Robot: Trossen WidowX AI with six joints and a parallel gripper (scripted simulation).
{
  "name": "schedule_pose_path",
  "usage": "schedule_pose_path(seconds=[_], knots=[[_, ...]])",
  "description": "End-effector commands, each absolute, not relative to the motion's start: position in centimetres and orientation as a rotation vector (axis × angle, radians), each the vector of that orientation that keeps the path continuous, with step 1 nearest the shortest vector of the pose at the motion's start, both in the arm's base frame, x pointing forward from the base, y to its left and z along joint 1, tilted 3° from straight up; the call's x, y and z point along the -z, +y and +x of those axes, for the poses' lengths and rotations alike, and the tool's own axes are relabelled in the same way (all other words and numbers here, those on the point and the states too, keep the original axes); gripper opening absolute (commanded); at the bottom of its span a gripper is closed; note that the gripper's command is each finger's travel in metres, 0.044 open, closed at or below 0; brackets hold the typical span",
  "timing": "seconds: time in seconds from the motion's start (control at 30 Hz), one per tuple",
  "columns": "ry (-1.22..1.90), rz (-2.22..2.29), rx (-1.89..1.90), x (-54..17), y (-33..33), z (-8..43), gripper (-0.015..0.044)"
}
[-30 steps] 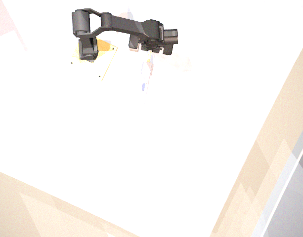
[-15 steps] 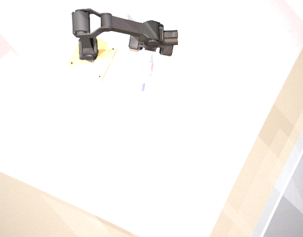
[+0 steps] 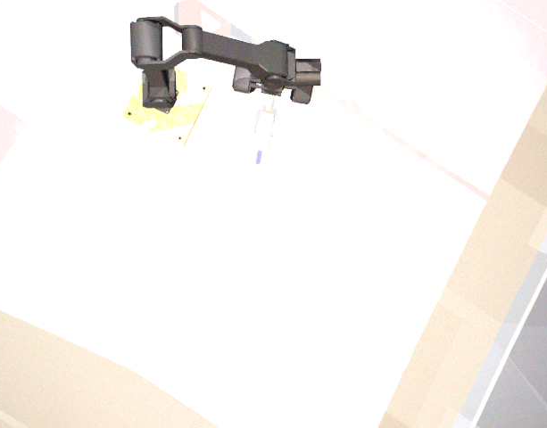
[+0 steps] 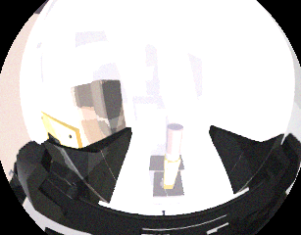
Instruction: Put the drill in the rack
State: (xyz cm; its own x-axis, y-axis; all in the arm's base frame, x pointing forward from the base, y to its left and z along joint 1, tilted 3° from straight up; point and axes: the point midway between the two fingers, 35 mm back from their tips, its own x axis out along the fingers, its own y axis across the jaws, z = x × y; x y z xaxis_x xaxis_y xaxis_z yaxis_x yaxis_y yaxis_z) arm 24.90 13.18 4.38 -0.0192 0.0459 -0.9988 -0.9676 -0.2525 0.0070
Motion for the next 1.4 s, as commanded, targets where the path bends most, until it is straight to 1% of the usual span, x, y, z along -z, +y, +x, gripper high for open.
schedule_pose_path(seconds=[0.0,1.07,1.37], knots=[[1.053,-1.354,-1.433,-4.17,12.93,24.89,0.044],[1.053,-1.355,-1.433,-3.69,12.32,24.91,0.044],[1.051,-1.351,-1.426,-3.92,12.44,25.07,0.0204]])
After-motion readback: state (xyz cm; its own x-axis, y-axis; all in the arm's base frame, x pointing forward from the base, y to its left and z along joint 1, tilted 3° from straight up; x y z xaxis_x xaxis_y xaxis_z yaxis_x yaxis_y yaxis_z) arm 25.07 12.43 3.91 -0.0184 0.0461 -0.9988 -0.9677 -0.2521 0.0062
